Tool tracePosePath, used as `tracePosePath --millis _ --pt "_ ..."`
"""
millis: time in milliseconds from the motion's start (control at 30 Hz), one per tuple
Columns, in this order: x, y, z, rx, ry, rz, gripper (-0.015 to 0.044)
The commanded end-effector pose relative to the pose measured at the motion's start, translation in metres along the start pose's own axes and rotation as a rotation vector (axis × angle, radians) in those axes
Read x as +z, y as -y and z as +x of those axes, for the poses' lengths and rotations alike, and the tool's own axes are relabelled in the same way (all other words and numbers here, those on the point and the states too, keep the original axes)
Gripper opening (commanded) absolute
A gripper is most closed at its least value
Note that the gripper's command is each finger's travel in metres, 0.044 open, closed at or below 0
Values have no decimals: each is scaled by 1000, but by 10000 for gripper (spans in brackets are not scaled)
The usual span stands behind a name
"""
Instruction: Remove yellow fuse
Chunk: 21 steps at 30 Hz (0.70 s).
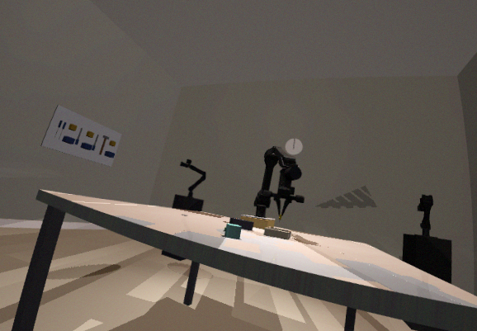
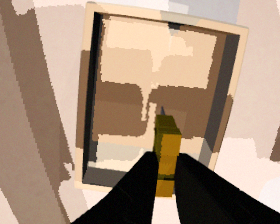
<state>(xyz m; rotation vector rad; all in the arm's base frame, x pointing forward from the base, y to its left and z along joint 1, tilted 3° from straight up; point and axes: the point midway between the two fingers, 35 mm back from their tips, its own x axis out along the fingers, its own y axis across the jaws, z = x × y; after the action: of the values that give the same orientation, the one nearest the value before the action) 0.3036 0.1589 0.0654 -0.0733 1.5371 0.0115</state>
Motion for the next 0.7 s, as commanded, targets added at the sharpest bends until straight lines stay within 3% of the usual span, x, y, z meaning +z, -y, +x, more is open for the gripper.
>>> tracePosePath --millis 0,667 --pt "-1 -1 8 0 -5 6 0" --pt "-1 -1 36 -1 -5 6 0"
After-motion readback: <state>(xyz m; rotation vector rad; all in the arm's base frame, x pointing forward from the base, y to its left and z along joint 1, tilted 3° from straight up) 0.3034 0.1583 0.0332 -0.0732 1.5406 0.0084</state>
